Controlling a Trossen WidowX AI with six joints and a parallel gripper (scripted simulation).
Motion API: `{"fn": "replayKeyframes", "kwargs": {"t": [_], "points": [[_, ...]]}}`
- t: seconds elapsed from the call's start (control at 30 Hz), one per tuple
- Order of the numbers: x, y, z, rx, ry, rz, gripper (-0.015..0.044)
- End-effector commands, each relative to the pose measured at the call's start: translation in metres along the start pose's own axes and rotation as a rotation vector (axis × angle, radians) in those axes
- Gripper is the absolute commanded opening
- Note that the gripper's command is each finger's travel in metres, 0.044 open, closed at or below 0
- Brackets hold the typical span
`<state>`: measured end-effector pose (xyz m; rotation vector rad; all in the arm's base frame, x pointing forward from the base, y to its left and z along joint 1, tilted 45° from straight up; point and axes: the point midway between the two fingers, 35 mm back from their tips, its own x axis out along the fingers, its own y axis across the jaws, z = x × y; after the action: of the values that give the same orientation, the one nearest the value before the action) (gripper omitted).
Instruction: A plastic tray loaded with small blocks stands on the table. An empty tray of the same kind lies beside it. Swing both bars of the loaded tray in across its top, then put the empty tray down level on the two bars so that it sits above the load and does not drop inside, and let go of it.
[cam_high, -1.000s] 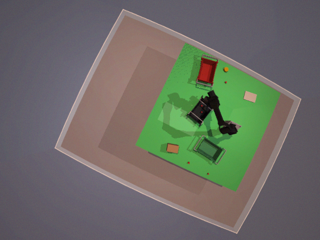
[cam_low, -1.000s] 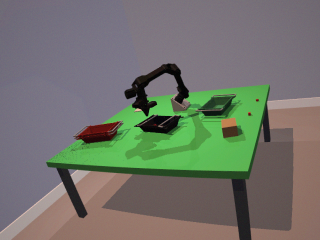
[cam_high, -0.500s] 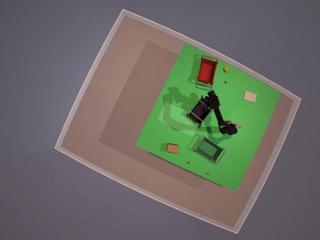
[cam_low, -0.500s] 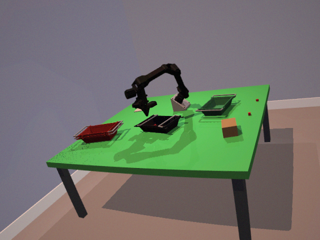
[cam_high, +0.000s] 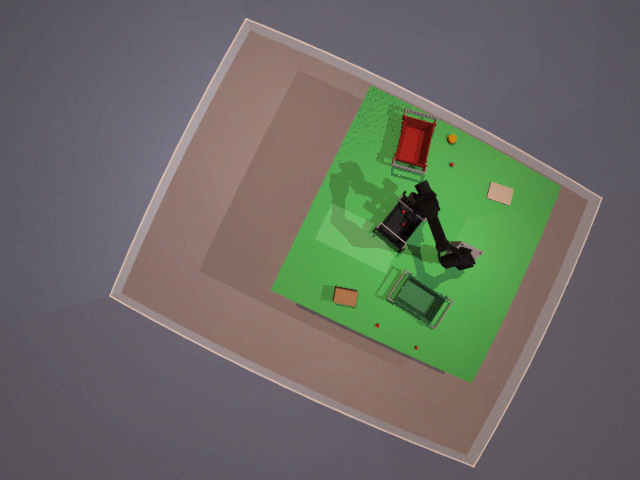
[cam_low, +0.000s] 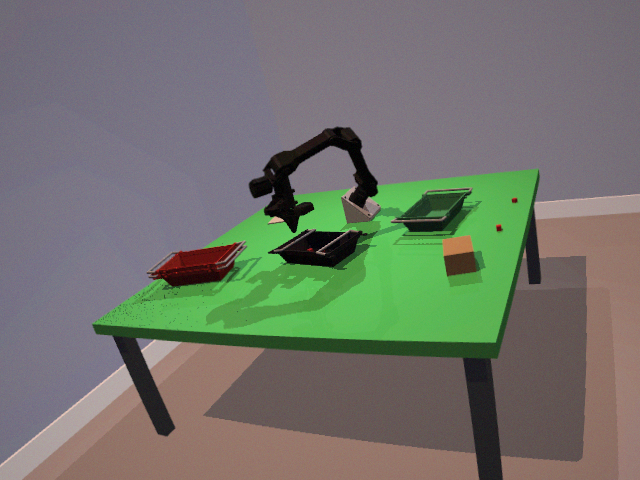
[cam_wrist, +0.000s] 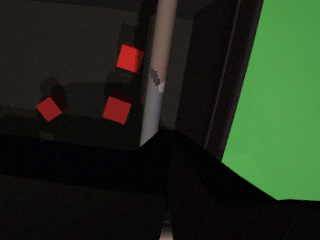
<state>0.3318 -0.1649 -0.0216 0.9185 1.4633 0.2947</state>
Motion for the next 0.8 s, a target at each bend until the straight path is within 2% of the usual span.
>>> {"fn": "replayKeyframes", "kwargs": {"t": [0.0,0.43,0.63,0.77], "points": [[0.0,0.0,0.0,0.0,0.0,0.0,0.0],[0.0,0.0,0.0,0.0,0.0,0.0,0.0],[0.0,0.0,0.0,0.0,0.0,0.0,0.0157],[-0.02,0.0,-0.001,0.0,0.0,0.0,0.0263]]}}
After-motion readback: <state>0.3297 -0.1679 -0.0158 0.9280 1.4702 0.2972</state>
